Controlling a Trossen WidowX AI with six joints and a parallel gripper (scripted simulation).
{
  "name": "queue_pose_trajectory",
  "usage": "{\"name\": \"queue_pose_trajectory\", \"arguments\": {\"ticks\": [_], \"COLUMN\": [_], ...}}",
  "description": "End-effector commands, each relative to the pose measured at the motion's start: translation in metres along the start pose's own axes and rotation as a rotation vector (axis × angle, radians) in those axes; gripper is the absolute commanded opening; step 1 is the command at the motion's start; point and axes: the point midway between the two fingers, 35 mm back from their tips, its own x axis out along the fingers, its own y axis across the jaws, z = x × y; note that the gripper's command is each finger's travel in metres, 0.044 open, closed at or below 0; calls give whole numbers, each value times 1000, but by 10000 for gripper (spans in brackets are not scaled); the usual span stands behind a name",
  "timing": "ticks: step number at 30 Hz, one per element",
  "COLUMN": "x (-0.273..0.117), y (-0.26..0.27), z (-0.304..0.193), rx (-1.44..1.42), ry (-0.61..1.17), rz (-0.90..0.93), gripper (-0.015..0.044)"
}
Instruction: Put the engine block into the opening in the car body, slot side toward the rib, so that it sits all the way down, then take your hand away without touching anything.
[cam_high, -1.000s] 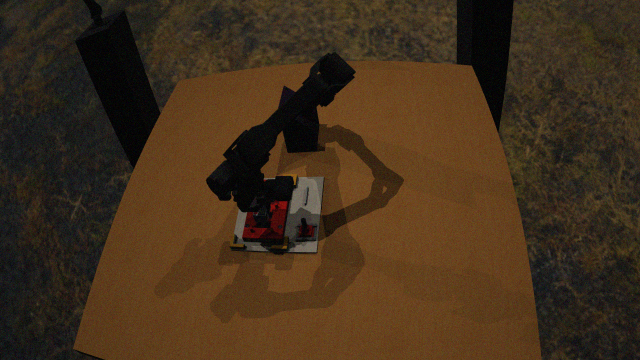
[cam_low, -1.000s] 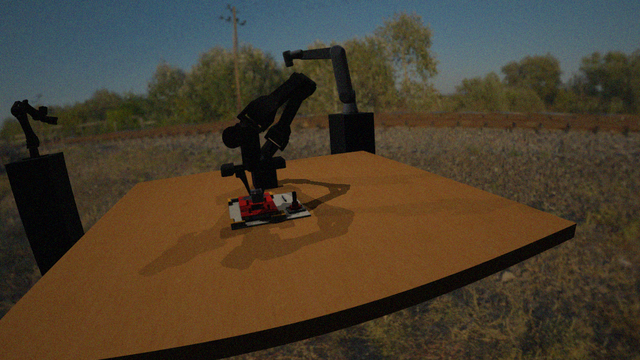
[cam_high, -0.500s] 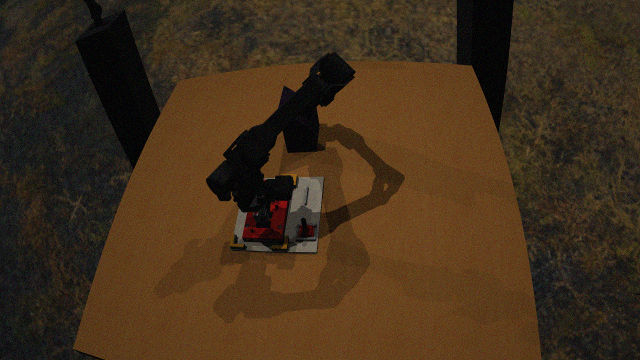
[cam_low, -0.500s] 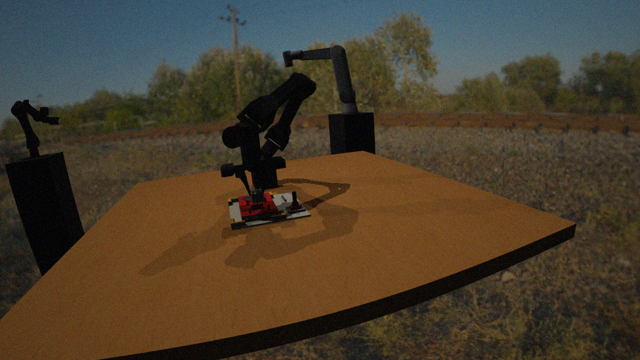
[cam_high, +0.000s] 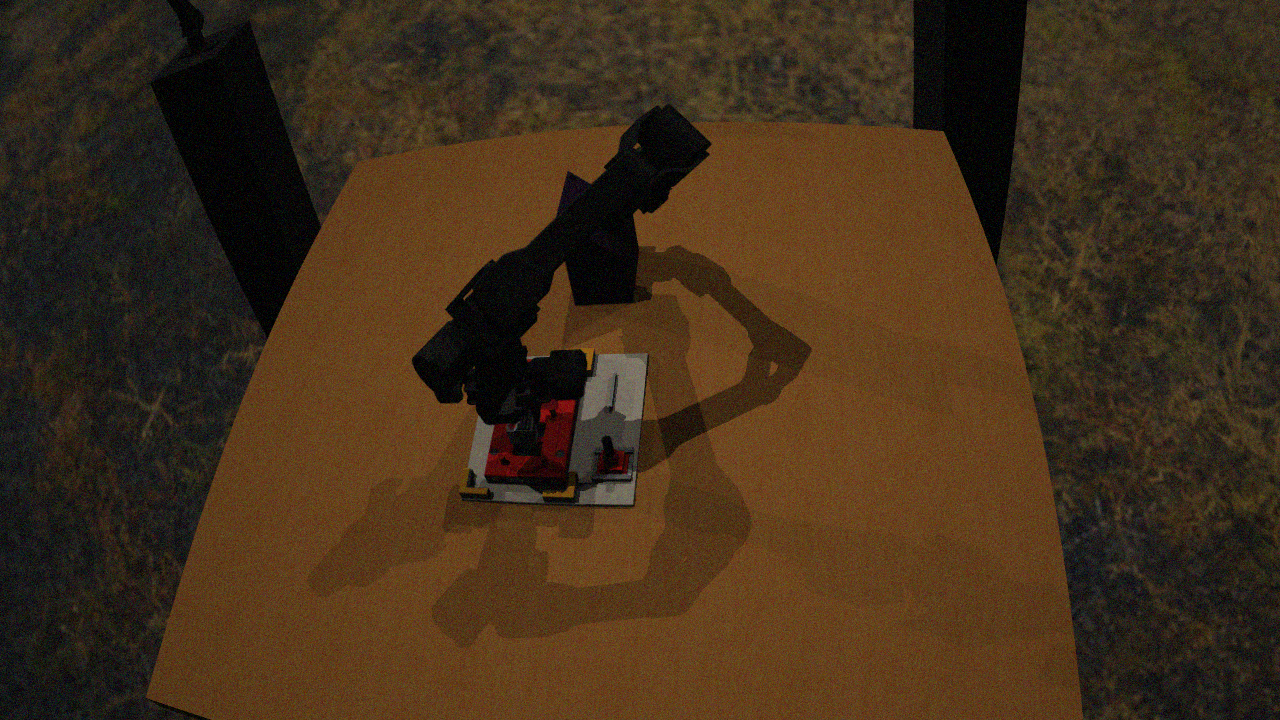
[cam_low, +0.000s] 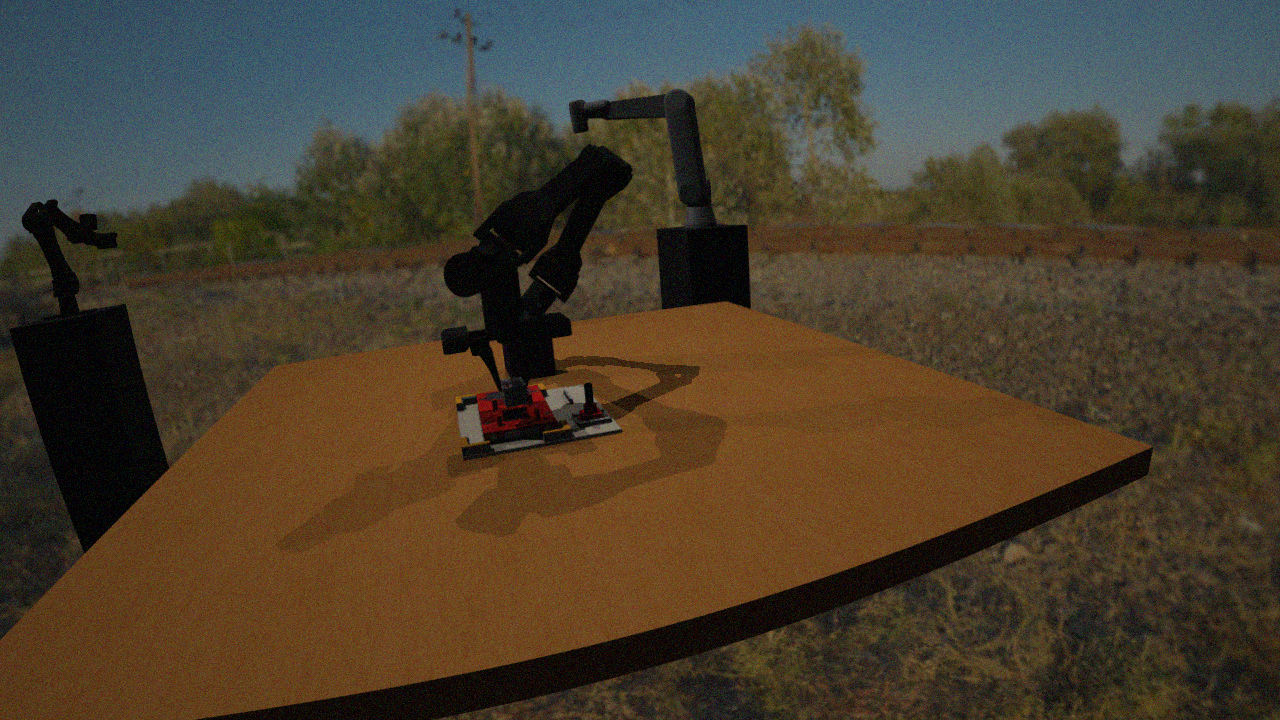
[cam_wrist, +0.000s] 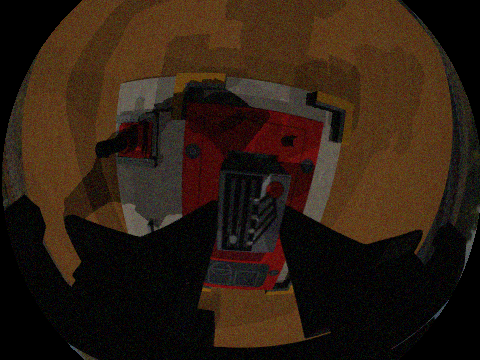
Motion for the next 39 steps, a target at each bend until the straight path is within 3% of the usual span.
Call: {"name": "queue_pose_trajectory", "arguments": {"ticks": [1,12,24,39], "x": [0,1,4,8], "y": [-1,-1,-1,-1], "z": [0,0,0,-1], "rx": [-6,149,-43,57], "ry": [1,1,1,1], "rz": [-3,-3,-3,-3], "gripper": [158,158,158,158]}}
